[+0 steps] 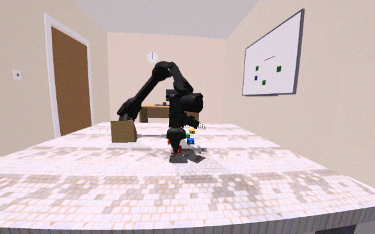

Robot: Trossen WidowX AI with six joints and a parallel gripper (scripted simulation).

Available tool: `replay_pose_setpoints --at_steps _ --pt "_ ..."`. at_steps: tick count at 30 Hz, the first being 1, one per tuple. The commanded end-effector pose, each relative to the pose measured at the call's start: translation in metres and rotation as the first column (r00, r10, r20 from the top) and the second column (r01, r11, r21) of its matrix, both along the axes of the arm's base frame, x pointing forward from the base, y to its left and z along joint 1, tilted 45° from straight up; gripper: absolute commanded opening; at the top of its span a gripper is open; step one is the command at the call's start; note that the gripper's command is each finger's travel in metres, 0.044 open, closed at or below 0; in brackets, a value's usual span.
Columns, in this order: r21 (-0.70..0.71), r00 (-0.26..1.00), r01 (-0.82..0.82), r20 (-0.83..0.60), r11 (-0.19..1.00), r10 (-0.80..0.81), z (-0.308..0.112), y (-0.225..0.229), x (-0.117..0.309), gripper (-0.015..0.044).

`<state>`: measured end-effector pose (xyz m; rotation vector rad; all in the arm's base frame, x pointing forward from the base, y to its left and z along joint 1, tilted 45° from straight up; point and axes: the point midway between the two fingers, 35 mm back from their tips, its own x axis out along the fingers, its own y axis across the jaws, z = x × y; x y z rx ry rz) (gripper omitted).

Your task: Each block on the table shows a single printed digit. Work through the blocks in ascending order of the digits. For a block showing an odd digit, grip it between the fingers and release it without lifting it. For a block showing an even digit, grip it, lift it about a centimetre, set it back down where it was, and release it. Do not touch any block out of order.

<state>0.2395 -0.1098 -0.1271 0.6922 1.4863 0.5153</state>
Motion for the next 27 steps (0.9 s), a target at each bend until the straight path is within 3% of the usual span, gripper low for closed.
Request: replay_pose_setpoints --at_steps 1,12,19,22,27 --pt "0.002 1.0 0.004 -0.001 1.0 -0.004 0.0 0.001 0.0 0.0382" --pt "0.0 1.0 0.004 -0.001 1.0 -0.004 0.026 -0.025 -0.002 0.04" --pt "-0.003 1.0 0.004 -0.004 1.0 -0.004 0.081 -0.081 -0.005 0.0216" --pt "-0.003 1.0 0.004 -0.004 1.0 -0.004 0.083 -0.082 -0.005 0.0137" --pt "-0.003 1.0 0.004 -0.004 1.0 -0.004 0.083 -0.082 -0.005 0.012"
